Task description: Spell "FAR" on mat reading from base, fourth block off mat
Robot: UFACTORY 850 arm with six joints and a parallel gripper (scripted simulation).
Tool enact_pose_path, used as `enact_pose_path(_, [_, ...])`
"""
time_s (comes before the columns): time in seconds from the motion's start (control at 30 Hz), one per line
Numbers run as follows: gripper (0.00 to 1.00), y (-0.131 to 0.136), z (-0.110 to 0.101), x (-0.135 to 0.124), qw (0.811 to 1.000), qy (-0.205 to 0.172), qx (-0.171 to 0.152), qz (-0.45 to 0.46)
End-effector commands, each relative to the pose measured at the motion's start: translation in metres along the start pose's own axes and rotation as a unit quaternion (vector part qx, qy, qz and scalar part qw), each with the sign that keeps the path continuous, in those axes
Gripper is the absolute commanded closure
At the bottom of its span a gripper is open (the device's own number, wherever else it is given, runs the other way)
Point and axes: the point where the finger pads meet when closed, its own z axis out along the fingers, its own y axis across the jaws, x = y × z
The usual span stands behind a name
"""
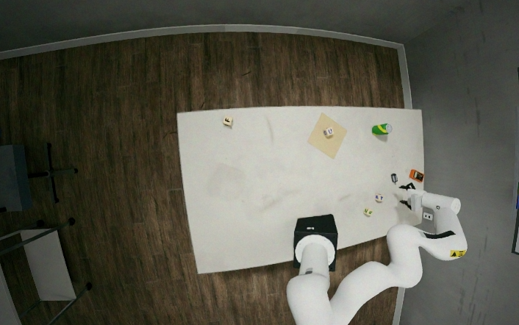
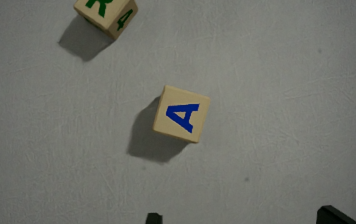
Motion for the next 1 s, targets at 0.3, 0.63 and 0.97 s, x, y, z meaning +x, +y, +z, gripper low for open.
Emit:
enact_pose_path(0.3, [0.00,0.013,-0.004,0.001,1.000,-0.002,-0.001,-0.003])
enact_pose_path(0.63, [0.00,0.131,-0.021,0.035,1.000,-0.004,-0.008,-0.029])
enact_pose_path(0.97, [0.00,0.234,-0.029,0.092,0.999,-0.004,-0.012,-0.049])
